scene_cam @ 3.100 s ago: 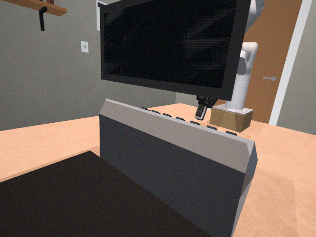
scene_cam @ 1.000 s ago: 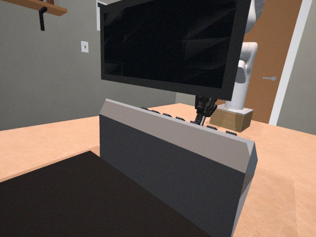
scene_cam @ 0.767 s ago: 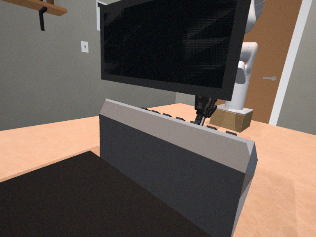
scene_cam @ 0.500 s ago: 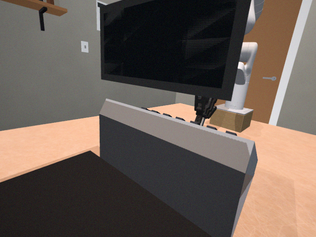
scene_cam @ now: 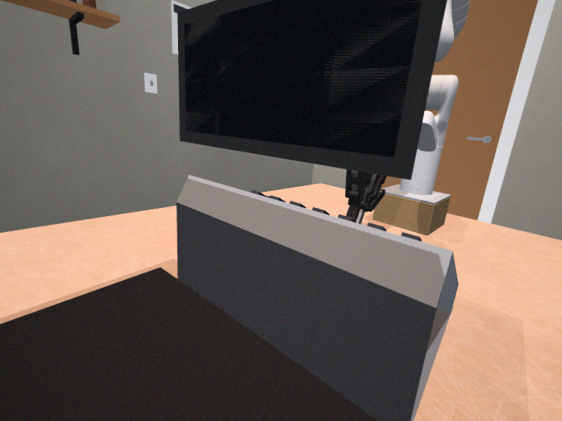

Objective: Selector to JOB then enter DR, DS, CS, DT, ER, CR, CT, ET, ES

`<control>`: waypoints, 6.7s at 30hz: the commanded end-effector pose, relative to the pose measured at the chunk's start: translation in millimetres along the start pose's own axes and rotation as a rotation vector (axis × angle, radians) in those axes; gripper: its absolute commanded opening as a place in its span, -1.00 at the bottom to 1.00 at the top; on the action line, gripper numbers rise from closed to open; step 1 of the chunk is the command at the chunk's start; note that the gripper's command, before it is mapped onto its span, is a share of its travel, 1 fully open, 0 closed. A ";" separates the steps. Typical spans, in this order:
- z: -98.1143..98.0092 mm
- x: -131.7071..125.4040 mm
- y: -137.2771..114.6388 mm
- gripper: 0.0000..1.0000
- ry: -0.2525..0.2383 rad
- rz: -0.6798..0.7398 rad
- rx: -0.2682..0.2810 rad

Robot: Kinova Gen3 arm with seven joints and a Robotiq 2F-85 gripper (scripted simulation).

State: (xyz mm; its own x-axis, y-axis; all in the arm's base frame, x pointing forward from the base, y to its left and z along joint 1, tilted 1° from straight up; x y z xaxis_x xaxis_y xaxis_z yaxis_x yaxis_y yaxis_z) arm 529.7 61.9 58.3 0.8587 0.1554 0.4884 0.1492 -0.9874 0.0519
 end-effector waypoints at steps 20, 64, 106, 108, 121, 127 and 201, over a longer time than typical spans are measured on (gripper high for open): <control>-0.2 0.9 0.1 -0.80 0.002 0.000 0.000; -0.4 0.9 0.1 -0.80 0.002 0.000 0.000; -31.9 37.9 4.6 -0.80 0.002 0.000 0.000; -31.9 46.1 5.6 -0.80 0.002 0.000 0.000; -29.7 68.4 8.4 -0.80 0.002 0.000 0.000; -24.4 68.4 8.4 -0.80 0.002 0.000 0.000; -0.4 68.4 8.4 -0.80 0.002 0.000 0.000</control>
State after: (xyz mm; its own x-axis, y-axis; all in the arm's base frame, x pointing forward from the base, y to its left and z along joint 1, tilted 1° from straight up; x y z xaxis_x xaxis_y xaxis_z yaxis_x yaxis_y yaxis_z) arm 588.7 64.2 91.8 0.8588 0.1555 0.4882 0.1493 -0.9874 0.0518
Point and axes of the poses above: the point where the finger pads meet when closed, its own z axis out along the fingers, its own x axis across the jaws, y = z × x, the point moved 2 cm from there along -z, back along the fingers, and after that the axes turned 7 degrees about -z, right-handed, at the moved point
